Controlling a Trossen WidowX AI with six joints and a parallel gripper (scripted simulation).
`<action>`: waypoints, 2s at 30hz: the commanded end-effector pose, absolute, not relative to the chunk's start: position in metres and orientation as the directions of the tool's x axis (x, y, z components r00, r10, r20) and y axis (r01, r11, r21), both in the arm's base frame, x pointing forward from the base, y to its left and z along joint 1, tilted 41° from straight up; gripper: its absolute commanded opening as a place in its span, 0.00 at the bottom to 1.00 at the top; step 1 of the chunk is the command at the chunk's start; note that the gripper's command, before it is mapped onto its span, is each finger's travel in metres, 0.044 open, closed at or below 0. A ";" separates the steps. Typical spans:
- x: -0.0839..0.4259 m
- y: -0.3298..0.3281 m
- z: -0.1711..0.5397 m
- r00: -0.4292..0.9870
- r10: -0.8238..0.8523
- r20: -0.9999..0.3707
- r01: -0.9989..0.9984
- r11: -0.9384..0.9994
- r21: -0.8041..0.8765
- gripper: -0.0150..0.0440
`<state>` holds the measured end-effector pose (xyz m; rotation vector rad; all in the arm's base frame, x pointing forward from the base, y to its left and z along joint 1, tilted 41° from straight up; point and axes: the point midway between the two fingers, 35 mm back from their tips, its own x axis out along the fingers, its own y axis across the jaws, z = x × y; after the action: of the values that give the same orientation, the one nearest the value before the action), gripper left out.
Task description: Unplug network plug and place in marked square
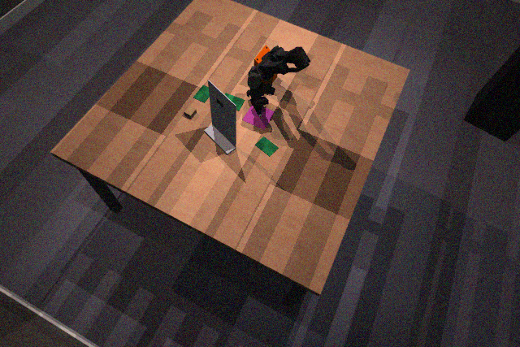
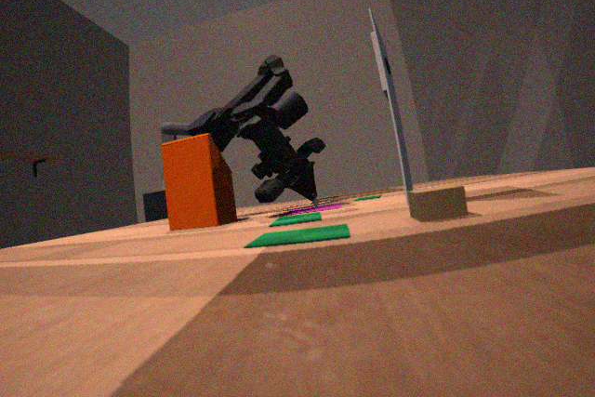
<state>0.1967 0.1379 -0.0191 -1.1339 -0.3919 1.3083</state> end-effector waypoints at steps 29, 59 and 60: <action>0.196 0.141 -0.022 0.289 0.892 -0.348 -0.552 -0.142 -0.822 0.52; 0.194 0.129 -0.020 0.286 0.888 -0.359 -0.555 -0.152 -0.818 0.52; 0.194 0.129 -0.020 0.286 0.888 -0.359 -0.555 -0.152 -0.818 0.52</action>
<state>0.1939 0.1302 -0.0213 -1.1355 -0.3772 1.3149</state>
